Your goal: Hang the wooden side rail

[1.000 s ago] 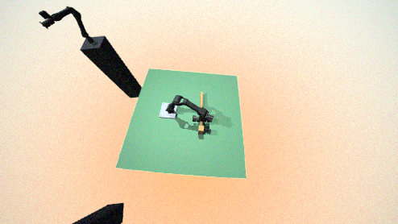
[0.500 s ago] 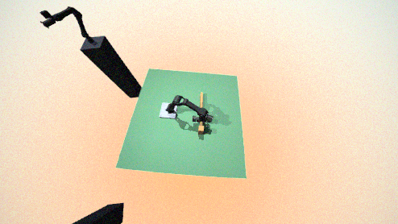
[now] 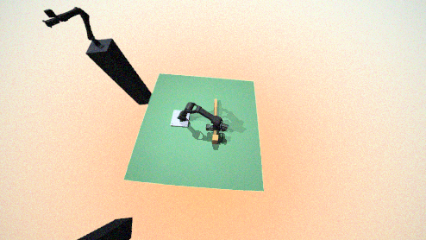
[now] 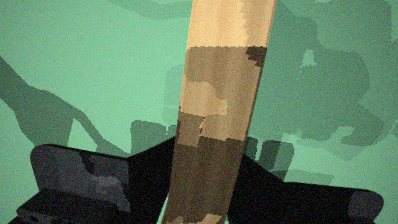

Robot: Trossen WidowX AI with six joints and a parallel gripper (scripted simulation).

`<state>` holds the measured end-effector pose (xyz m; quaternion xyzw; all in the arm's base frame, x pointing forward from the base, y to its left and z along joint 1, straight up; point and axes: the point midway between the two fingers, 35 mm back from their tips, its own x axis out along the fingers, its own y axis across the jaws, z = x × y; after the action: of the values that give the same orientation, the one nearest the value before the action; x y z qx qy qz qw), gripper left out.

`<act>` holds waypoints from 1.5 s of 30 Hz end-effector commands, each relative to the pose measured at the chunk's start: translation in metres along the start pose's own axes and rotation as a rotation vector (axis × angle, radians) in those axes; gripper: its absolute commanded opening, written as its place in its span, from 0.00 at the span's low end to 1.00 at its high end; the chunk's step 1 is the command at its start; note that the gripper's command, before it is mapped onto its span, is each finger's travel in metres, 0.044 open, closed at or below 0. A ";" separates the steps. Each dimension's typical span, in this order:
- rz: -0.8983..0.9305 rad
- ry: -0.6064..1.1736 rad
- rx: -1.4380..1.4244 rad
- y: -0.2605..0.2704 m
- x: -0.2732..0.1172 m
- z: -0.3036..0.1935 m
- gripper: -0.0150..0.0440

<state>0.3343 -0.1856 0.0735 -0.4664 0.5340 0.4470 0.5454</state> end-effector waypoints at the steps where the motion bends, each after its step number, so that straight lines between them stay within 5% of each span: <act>1: -0.006 0.008 -0.004 -0.001 -0.003 -0.002 0.25; 45: -0.006 0.008 -0.004 -0.003 -0.004 -0.007 0.25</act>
<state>0.3339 -0.1901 0.0747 -0.4668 0.5348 0.4472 0.5441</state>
